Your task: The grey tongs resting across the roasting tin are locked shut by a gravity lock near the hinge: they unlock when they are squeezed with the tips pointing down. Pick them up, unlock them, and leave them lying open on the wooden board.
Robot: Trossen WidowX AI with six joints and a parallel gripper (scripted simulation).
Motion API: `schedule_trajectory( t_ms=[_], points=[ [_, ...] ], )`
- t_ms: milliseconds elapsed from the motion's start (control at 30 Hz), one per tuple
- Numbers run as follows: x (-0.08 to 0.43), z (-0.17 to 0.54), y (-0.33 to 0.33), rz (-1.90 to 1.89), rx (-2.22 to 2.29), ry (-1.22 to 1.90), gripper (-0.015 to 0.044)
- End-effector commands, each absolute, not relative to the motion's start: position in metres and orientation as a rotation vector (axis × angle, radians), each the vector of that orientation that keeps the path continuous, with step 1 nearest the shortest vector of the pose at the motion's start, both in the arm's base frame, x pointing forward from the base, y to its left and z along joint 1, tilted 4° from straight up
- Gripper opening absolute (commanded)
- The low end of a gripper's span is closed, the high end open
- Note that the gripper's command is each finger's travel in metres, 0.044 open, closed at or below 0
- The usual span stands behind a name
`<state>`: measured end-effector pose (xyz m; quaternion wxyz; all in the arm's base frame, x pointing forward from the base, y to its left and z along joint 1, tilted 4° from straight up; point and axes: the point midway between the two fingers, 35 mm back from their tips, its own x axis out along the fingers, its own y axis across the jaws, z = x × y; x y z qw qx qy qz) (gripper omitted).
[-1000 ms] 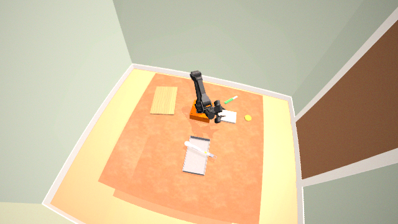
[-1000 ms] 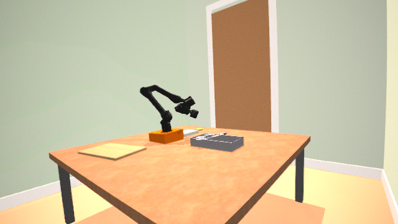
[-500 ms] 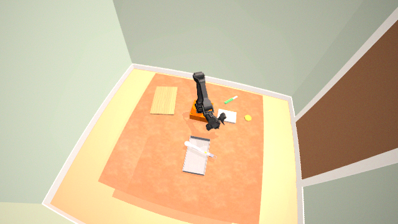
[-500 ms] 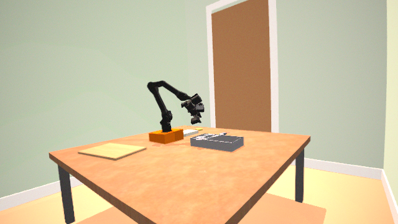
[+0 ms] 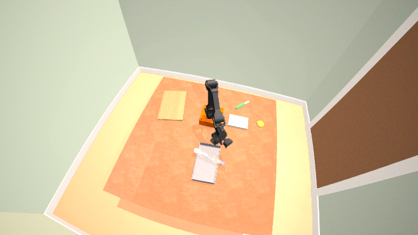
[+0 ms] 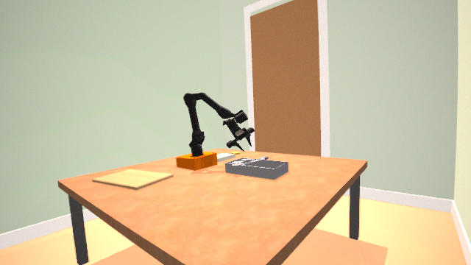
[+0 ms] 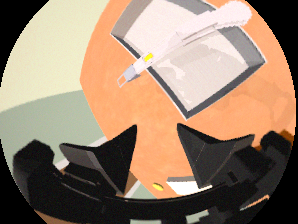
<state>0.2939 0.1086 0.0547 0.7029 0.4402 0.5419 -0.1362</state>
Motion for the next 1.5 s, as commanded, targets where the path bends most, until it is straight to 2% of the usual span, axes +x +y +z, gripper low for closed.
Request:
schedule_trajectory(
  t_ms=[0, 1467],
  points=[
    [0.352, 0.045, 0.054, -0.910, 1.418, 0.772, 0.0260],
    [0.376, 0.012, 0.043, -0.955, 1.457, 0.717, 0.0260]
  ],
)
